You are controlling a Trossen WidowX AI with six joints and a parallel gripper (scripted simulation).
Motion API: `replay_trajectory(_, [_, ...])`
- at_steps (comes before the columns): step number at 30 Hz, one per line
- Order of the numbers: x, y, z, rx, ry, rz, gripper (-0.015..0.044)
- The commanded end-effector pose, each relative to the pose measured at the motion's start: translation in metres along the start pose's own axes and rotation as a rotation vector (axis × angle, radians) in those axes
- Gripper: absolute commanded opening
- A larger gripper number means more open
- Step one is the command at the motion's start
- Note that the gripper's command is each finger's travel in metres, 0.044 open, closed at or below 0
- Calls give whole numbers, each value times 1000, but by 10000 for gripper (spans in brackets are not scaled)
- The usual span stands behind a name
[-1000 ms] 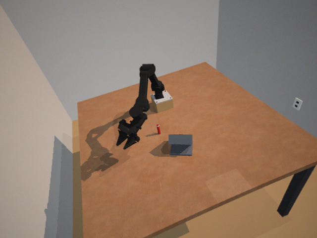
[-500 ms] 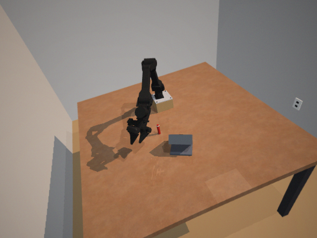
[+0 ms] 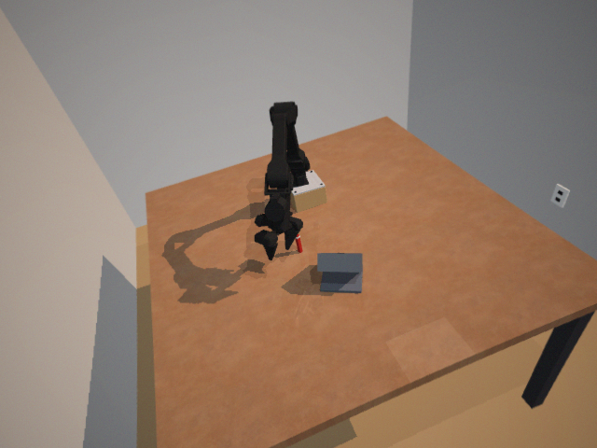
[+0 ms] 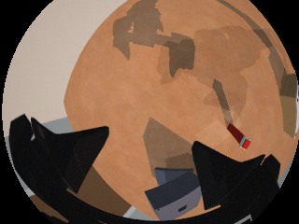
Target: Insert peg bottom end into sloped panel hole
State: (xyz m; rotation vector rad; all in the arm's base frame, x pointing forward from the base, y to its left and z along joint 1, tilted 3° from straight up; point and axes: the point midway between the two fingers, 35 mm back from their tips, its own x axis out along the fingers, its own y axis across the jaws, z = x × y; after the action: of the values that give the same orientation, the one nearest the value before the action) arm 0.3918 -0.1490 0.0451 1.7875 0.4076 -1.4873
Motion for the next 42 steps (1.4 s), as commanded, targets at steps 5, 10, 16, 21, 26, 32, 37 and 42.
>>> replay_trajectory(5, [-17,-56,4,72,2,-208,440])
replay_trajectory(10, [-32,-93,10,123,-13,-340,440])
replay_trajectory(16, [-37,-103,12,138,-19,-378,440])
replay_trajectory(21, [-34,-104,12,138,-19,-378,440])
replay_trajectory(26, [-27,-106,12,138,-19,-378,440])
replay_trajectory(32, [-17,-110,11,138,-19,-379,440])
replay_trajectory(37, [-10,-113,11,138,-19,-379,440])
replay_trajectory(42, [-2,-116,11,138,-19,-379,440])
